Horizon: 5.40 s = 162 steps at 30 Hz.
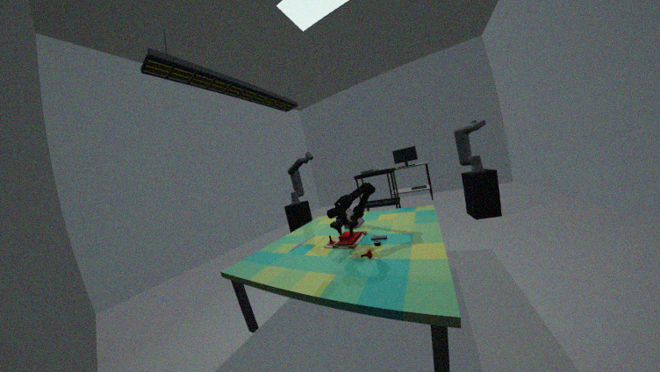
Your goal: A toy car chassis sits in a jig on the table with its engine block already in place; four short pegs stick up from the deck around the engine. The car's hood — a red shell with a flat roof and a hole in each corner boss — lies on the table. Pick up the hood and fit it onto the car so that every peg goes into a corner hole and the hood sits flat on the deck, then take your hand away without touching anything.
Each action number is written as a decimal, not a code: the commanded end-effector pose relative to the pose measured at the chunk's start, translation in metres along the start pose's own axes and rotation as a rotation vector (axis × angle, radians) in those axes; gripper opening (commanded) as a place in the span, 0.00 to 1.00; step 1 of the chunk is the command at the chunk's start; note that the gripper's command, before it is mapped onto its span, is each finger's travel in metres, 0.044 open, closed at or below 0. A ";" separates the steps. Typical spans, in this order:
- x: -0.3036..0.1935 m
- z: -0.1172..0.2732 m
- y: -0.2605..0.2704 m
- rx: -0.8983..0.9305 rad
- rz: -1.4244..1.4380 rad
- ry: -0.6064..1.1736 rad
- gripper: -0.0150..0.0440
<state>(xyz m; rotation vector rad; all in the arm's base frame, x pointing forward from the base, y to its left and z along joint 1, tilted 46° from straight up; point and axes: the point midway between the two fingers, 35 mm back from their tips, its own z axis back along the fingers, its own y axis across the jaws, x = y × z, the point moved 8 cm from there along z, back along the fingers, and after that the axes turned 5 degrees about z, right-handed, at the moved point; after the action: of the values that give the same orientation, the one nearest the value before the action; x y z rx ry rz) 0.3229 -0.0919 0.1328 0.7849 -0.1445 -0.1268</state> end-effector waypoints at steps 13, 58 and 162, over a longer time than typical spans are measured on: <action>0.000 -0.005 0.000 0.002 -0.005 -0.002 0.25; -0.001 -0.001 0.000 0.001 -0.006 -0.006 0.25; 0.000 0.059 0.000 0.000 -0.003 0.008 1.00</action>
<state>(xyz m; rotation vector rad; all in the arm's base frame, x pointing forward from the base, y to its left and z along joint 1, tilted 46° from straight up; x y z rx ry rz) 0.3132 -0.1326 0.1739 0.7889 -0.1393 -0.1309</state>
